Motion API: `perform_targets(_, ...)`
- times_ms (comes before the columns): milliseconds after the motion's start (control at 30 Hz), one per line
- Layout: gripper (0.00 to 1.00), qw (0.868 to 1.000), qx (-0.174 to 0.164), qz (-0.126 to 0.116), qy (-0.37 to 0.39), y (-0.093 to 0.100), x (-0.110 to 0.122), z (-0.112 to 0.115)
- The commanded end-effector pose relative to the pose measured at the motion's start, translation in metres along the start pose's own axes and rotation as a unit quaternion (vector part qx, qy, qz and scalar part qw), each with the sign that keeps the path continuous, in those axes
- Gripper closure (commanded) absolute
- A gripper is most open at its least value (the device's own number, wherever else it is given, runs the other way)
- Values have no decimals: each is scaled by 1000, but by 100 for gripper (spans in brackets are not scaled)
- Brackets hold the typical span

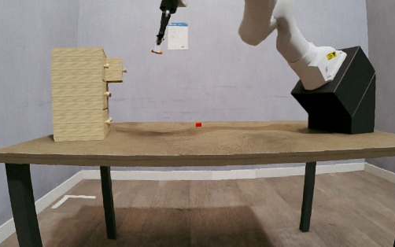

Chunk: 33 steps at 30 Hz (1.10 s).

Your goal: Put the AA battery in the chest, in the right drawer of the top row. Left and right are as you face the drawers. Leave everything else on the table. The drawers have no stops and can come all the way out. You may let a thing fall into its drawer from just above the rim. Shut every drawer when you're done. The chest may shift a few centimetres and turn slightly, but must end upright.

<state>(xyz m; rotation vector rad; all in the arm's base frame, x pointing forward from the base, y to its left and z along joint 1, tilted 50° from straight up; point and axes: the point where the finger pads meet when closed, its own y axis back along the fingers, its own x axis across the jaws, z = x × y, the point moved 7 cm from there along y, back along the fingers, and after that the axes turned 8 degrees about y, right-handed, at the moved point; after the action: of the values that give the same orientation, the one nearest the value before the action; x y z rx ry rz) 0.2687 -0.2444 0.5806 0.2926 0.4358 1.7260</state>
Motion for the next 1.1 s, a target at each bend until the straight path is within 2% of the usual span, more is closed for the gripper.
perform_targets(0,85,998,-55,-11,26,-1,-2,-5)
perform_targets(233,85,983,-178,-25,26,-7,0,-28)
perform_targets(300,85,983,-178,-25,26,-7,0,-28)
perform_targets(467,85,965,-257,-34,26,-13,1,-42)
perform_targets(600,85,951,-305,-40,26,-17,2,-51)
perform_targets(800,85,934,-353,-45,26,-22,3,-59)
perform_targets(1067,85,924,-379,-48,25,-25,3,-63)
